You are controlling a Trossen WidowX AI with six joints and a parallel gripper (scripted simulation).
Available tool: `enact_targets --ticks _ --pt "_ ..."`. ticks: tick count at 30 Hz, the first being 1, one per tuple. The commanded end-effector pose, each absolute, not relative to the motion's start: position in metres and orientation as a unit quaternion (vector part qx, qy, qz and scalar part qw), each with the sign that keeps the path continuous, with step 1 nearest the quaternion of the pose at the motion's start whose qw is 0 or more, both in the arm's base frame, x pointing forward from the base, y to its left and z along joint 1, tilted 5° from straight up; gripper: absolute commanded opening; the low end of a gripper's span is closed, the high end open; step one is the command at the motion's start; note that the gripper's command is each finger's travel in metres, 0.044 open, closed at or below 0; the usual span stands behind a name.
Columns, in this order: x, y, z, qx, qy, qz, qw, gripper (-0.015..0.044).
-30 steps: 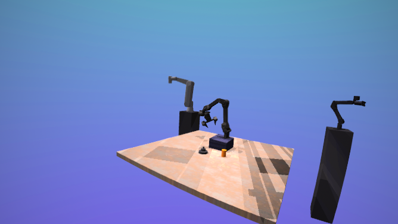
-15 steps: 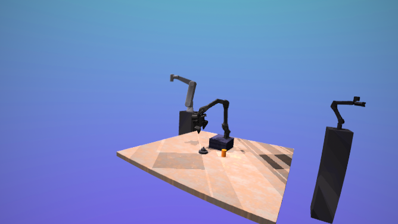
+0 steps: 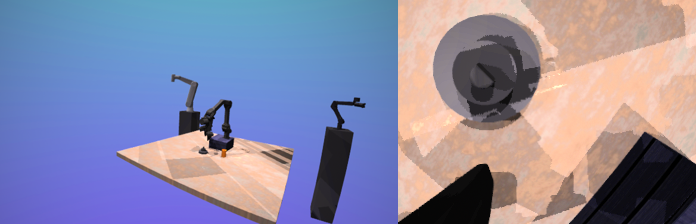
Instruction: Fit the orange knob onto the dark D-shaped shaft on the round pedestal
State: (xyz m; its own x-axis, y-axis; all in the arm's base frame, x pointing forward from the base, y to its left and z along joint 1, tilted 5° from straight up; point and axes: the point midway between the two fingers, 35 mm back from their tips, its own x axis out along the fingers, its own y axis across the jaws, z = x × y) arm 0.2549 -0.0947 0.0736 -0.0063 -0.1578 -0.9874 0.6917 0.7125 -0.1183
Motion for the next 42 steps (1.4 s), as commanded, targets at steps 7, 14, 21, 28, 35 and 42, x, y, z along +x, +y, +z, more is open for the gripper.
enact_targets --ticks 7,14,21,28,35,42 --pt "0.271 0.055 0.081 0.041 0.673 -0.044 0.737 0.044" --pt "0.263 0.097 0.084 -0.019 0.672 0.049 0.738 0.044" --pt "0.265 0.098 0.073 -0.018 0.673 0.049 0.738 0.044" --pt "0.266 0.099 0.05 -0.019 0.672 0.049 0.738 0.044" --pt "0.266 0.099 0.034 -0.019 0.673 0.049 0.738 0.044" --pt "0.267 0.1 0.026 -0.019 0.672 0.049 0.738 0.044"
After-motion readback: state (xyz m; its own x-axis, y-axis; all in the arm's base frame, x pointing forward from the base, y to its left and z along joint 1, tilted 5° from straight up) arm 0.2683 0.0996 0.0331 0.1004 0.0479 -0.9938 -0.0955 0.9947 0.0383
